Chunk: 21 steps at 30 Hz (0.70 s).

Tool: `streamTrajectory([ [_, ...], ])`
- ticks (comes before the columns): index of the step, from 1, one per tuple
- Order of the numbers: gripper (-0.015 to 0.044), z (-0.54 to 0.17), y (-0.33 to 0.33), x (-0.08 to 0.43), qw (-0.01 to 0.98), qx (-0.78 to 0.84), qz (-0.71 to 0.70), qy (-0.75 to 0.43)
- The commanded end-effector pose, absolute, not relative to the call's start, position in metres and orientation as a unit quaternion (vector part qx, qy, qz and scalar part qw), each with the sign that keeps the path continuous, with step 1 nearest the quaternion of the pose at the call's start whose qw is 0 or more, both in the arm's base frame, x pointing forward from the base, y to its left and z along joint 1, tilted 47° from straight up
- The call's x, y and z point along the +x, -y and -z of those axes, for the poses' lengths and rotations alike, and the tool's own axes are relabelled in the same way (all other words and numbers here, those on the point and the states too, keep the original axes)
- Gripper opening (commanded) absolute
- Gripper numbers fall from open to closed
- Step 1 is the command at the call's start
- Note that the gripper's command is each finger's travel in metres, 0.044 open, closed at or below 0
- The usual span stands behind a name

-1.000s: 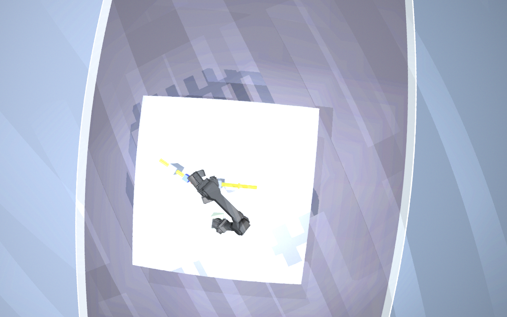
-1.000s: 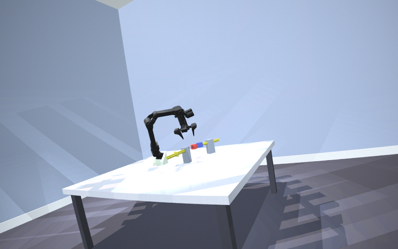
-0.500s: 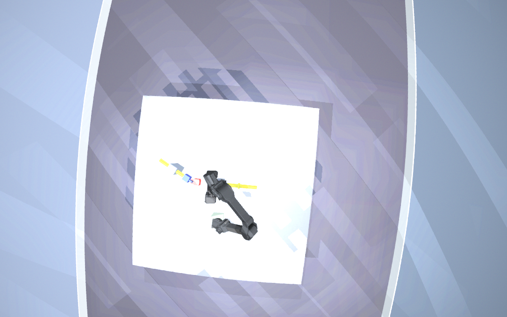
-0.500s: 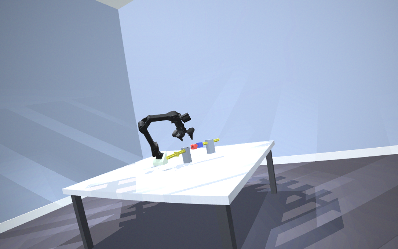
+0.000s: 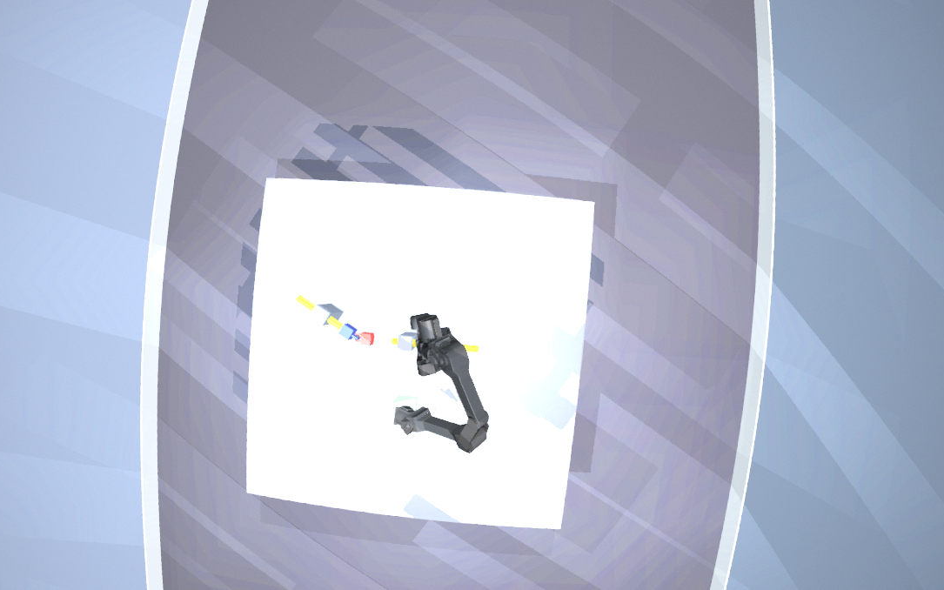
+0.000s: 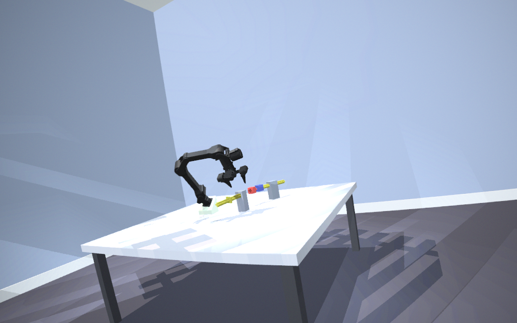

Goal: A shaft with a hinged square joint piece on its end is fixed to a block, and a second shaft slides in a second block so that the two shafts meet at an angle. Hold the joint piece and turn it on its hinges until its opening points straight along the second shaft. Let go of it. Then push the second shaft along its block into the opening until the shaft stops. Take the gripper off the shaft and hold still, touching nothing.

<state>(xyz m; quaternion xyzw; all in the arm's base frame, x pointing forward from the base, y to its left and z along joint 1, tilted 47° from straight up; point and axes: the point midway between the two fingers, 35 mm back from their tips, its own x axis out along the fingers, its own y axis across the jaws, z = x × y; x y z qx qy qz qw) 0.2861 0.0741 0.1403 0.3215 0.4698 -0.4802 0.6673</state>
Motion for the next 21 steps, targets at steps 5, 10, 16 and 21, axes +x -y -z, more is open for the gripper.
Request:
streamTrajectory([
  [5,0.044,-0.204,-0.01,0.283,0.716,0.225,0.442,-0.491],
  [10,0.044,-0.24,0.028,0.269,0.733,0.159,0.426,-0.506],
  [16,0.044,-0.241,0.029,0.269,0.733,0.157,0.427,-0.505],
  [21,0.044,-0.23,0.038,0.272,0.715,0.179,0.485,-0.471],
])
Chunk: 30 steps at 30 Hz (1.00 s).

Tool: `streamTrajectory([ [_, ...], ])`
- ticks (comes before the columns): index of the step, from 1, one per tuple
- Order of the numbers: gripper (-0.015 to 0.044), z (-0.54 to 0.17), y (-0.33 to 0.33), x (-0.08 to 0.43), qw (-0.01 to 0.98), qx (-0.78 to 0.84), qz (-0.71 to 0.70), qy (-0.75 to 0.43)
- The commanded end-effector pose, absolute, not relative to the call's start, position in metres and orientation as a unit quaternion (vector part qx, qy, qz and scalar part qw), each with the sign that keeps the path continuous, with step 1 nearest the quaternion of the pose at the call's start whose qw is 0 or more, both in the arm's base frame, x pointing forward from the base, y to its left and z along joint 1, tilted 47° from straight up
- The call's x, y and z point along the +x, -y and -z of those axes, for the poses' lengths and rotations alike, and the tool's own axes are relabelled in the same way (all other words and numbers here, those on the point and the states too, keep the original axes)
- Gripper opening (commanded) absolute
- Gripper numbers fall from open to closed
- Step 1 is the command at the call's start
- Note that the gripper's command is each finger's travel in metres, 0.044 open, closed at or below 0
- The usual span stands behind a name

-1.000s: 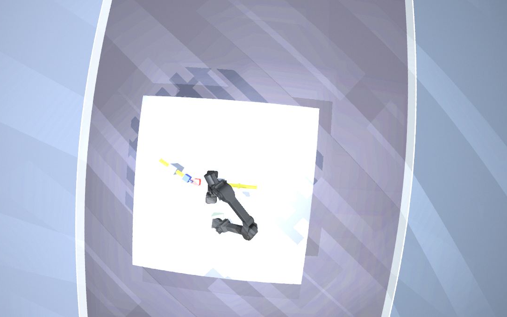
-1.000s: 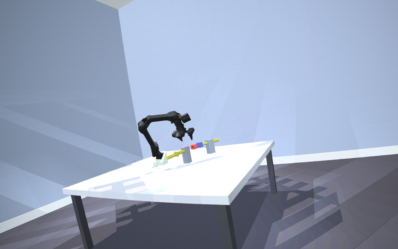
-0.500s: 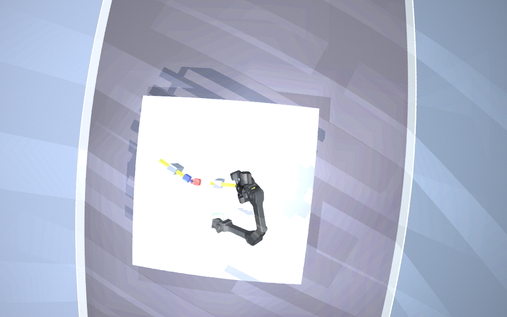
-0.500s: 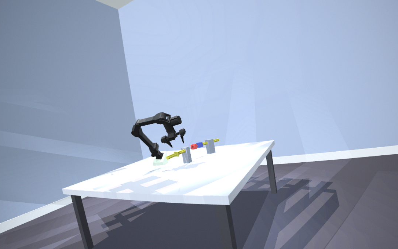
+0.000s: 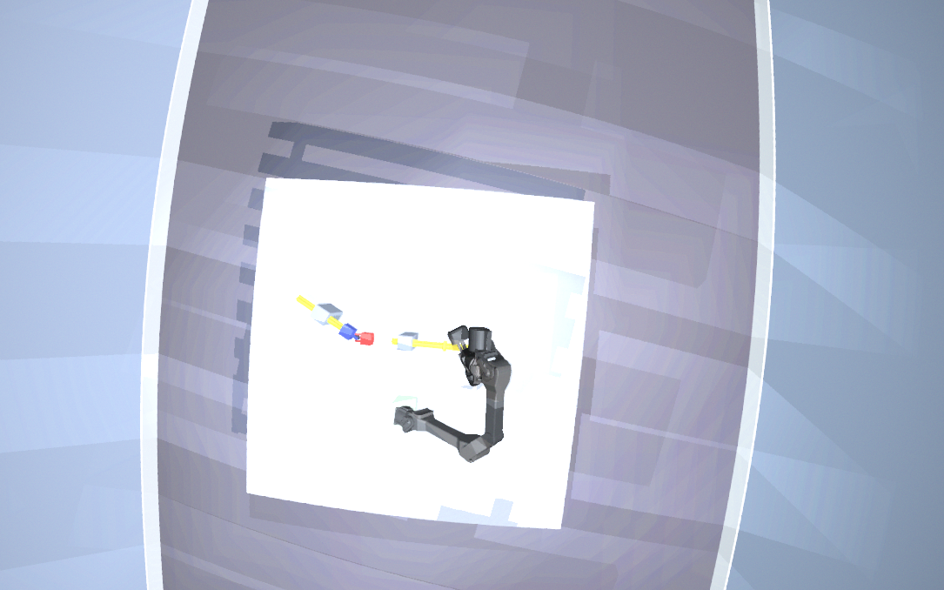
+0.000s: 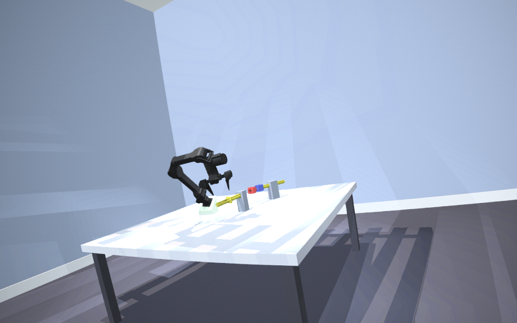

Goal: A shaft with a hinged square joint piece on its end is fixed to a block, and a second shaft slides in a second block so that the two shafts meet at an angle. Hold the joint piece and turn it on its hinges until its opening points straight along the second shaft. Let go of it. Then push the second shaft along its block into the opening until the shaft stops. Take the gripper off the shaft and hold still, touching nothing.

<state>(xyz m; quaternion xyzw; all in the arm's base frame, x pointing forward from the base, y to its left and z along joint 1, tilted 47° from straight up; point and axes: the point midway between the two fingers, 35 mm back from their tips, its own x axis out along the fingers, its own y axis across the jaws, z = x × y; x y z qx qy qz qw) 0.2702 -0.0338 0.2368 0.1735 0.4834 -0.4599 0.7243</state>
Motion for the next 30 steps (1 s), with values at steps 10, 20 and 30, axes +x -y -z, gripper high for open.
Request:
streamTrajectory([
  [10,0.044,-0.207,0.057,0.276,0.675,0.219,0.6,-0.369],
  [20,0.044,-0.191,0.07,0.278,0.649,0.242,0.665,-0.279],
  [30,0.044,-0.182,0.079,0.278,0.649,0.242,0.665,-0.279],
])
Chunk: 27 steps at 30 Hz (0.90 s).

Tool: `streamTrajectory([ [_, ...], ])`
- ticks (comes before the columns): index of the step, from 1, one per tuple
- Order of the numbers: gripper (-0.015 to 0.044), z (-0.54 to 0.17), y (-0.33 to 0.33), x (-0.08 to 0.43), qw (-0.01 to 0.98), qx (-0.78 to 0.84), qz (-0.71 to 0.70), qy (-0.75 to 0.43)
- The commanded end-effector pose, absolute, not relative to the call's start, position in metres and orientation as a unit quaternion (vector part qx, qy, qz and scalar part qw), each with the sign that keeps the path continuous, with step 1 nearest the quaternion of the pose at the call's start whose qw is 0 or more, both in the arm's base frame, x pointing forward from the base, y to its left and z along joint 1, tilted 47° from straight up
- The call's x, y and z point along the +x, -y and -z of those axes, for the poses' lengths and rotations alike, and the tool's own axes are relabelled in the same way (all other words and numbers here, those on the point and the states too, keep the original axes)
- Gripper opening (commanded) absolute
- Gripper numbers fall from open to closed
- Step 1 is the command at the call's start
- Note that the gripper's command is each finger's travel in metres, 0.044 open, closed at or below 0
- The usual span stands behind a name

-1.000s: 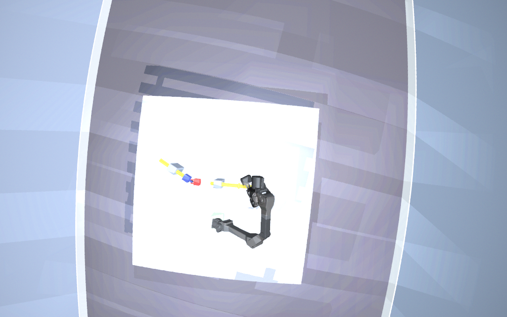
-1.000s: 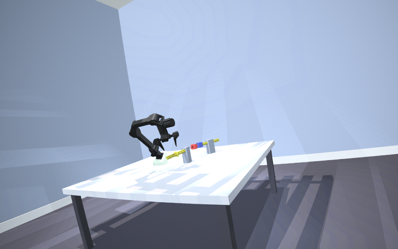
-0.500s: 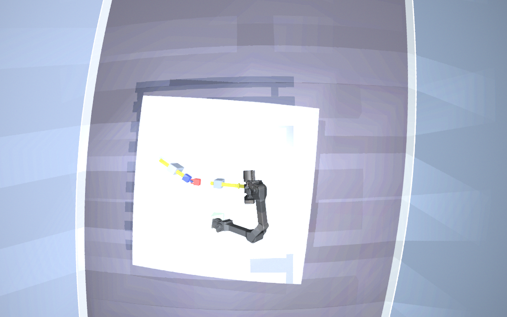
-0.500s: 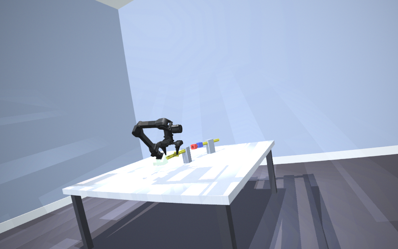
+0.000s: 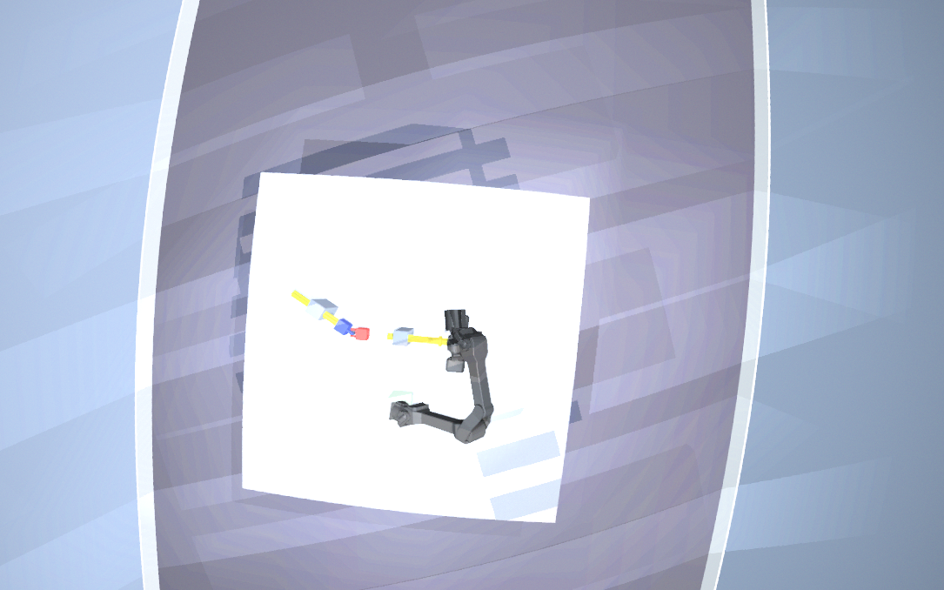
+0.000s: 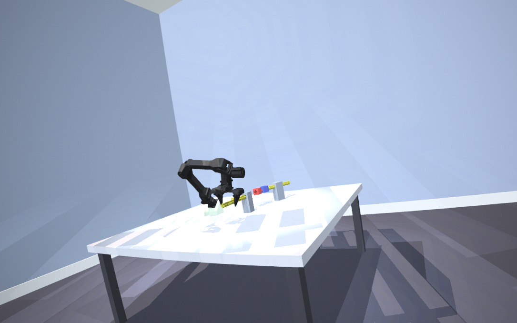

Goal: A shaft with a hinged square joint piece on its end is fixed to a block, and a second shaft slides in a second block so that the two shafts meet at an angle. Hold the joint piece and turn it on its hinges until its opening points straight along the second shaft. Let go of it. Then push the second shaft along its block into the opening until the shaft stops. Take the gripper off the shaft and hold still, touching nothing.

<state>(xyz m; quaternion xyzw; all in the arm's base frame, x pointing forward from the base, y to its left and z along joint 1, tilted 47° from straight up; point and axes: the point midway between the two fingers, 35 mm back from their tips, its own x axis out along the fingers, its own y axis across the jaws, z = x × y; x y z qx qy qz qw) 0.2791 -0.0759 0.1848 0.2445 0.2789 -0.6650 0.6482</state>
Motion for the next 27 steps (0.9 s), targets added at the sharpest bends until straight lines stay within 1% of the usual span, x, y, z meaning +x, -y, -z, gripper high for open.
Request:
streamTrajectory([
  [1,0.044,-0.1808,0.0798,0.2783,0.649,0.242,0.665,-0.279],
  [11,0.044,-0.171,0.0896,0.2776,0.648,0.242,0.666,-0.279],
  [24,0.0102,-0.171,0.0896,0.2776,0.648,0.242,0.666,-0.279],
  [27,0.0102,-0.171,0.0896,0.2776,0.648,0.242,0.666,-0.279],
])
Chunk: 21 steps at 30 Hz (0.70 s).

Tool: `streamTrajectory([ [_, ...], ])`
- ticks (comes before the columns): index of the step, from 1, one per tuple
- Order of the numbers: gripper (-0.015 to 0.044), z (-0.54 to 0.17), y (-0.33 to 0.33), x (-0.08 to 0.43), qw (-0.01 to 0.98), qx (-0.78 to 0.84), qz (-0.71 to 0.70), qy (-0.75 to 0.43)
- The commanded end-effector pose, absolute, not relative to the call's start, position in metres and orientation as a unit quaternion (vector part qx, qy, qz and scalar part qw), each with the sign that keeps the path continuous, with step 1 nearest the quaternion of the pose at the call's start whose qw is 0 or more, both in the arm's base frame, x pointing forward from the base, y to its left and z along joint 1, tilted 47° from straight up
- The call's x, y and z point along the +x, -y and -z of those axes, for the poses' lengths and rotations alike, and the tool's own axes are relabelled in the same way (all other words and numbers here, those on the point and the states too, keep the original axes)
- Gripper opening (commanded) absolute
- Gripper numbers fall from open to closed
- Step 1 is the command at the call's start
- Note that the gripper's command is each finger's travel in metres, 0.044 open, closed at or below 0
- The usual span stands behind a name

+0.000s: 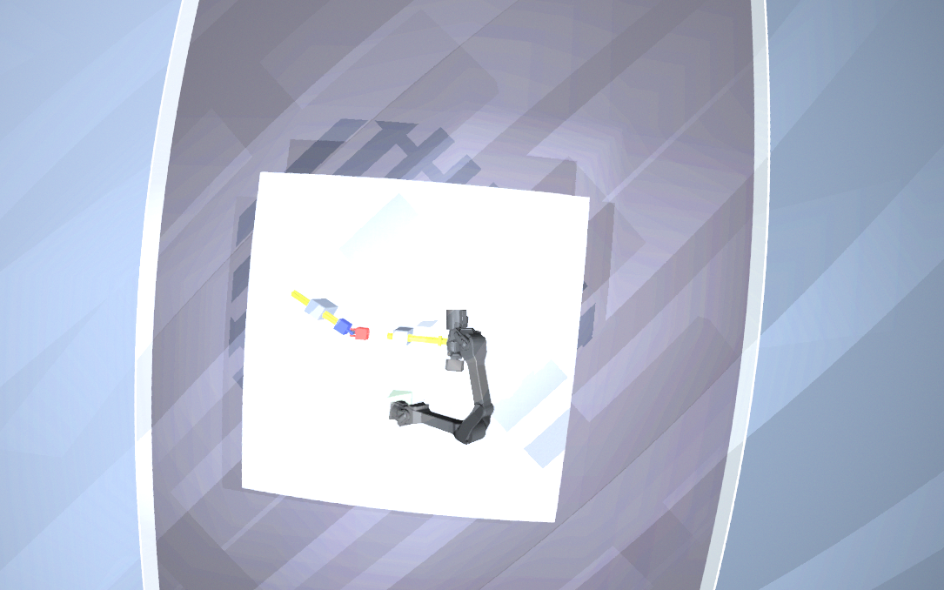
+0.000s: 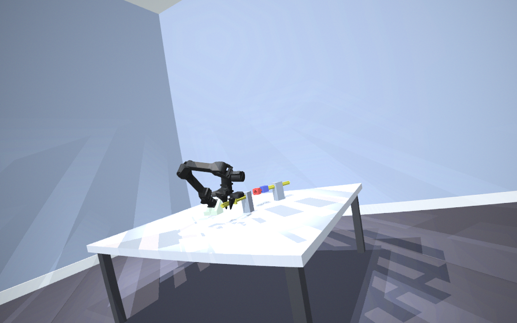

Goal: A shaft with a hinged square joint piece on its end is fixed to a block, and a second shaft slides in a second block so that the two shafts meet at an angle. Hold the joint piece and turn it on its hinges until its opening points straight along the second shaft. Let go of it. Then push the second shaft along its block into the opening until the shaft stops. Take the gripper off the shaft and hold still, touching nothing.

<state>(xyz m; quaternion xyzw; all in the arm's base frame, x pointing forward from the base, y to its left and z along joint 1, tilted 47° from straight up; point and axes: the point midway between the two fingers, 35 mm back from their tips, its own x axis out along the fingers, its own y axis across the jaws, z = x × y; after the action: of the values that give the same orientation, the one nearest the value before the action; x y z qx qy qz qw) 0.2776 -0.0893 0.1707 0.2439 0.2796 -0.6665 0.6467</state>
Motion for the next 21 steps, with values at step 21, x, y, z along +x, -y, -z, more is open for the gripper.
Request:
streamTrajectory([
  [21,0.0067,-0.1716,0.0891,0.2782,0.669,0.251,0.645,-0.271],
])
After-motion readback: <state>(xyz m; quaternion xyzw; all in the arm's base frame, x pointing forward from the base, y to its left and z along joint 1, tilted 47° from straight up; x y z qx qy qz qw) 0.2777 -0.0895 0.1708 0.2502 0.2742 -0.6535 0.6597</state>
